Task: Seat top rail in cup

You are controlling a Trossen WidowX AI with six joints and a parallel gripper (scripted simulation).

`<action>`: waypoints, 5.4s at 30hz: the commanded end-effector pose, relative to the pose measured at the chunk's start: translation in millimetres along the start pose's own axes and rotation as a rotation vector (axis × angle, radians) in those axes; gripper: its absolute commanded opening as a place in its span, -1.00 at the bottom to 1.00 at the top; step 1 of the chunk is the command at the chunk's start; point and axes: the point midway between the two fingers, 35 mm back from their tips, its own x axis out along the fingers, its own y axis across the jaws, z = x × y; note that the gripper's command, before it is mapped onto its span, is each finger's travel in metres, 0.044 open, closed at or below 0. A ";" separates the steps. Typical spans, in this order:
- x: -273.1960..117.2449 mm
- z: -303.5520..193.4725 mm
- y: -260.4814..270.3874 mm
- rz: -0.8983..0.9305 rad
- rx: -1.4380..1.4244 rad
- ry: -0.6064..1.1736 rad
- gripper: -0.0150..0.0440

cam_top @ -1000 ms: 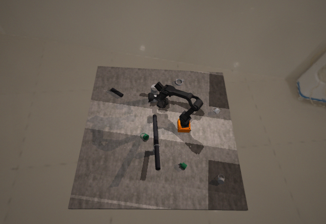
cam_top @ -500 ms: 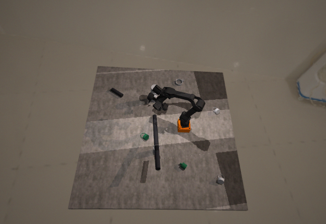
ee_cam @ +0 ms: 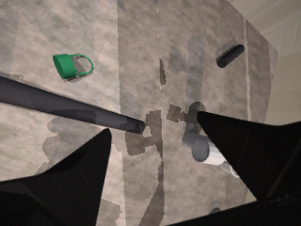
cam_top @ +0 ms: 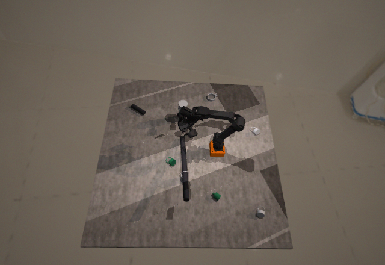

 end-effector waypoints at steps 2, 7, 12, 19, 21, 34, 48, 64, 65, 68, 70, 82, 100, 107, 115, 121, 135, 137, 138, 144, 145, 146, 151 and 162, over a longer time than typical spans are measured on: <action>-50.4 20.9 28.9 -0.060 0.668 -0.049 1.00; -50.8 21.0 29.2 -0.060 0.674 -0.050 1.00; -50.8 21.0 29.2 -0.060 0.674 -0.050 1.00; -50.8 21.0 29.2 -0.060 0.674 -0.050 1.00; -47.6 21.9 30.5 -0.053 0.623 -0.034 1.00; 27.9 34.2 73.0 0.280 -0.642 0.201 1.00; 48.1 33.3 88.8 0.426 -1.009 0.206 1.00; 79.6 20.6 97.5 0.426 -1.009 0.206 1.00; 80.7 20.2 97.8 0.426 -1.009 0.206 1.00; 88.5 17.1 100.0 0.426 -1.009 0.207 1.00; 93.1 15.1 101.3 0.426 -1.009 0.207 1.00; 104.5 11.6 104.0 0.426 -1.009 0.207 1.00; 131.0 1.1 111.2 0.426 -1.009 0.207 1.00; 140.7 -3.7 114.3 0.426 -1.009 0.207 1.00; 146.8 -6.7 116.2 0.426 -1.009 0.207 0.82; 146.8 -6.7 116.2 0.426 -1.009 0.207 0.29; 146.8 -6.7 116.2 0.426 -1.009 0.207 -0.03; 146.8 -6.7 116.2 0.426 -1.009 0.207 -0.07; 146.4 -6.6 116.1 0.426 -1.009 0.207 -0.16; 141.1 -6.0 114.0 0.424 -1.010 0.212 -0.49; 139.6 -6.1 112.5 0.419 -1.010 0.221 -0.49; 137.4 -6.3 110.3 0.413 -1.012 0.235 -0.49; 115.8 -8.3 90.6 0.353 -1.023 0.356 -0.49; 69.7 -11.6 55.7 0.230 -1.045 0.560 -0.49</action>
